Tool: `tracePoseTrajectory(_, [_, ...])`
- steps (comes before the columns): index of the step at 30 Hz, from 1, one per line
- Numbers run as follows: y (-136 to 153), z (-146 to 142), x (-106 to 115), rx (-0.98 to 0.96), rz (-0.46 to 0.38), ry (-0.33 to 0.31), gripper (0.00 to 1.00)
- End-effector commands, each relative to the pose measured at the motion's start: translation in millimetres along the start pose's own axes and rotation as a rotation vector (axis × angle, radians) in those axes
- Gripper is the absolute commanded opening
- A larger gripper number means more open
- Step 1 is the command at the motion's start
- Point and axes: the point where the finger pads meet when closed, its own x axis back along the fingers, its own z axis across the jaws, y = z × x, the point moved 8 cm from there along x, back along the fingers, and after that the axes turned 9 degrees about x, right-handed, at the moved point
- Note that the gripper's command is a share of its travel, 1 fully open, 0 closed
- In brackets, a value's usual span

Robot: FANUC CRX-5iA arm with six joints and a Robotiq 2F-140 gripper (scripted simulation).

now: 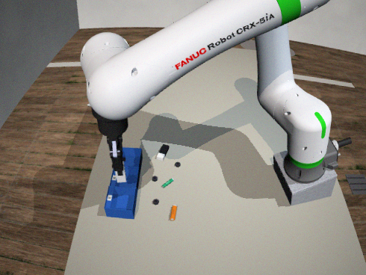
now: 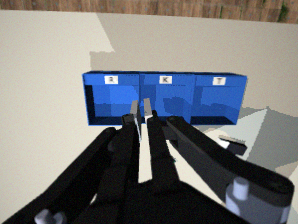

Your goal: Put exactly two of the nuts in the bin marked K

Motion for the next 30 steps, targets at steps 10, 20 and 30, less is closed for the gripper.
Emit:
tracePoseTrajectory(10, [-17.8, -51.6, 0.1, -0.001, 0.000, 0.001, 0.05])
tracePoseTrajectory(20, [-17.8, -51.6, -15.9, -0.001, 0.000, 0.001, 0.05])
tracePoseTrajectory(30, [-17.8, -51.5, -39.9, -0.001, 0.000, 0.001, 0.05])
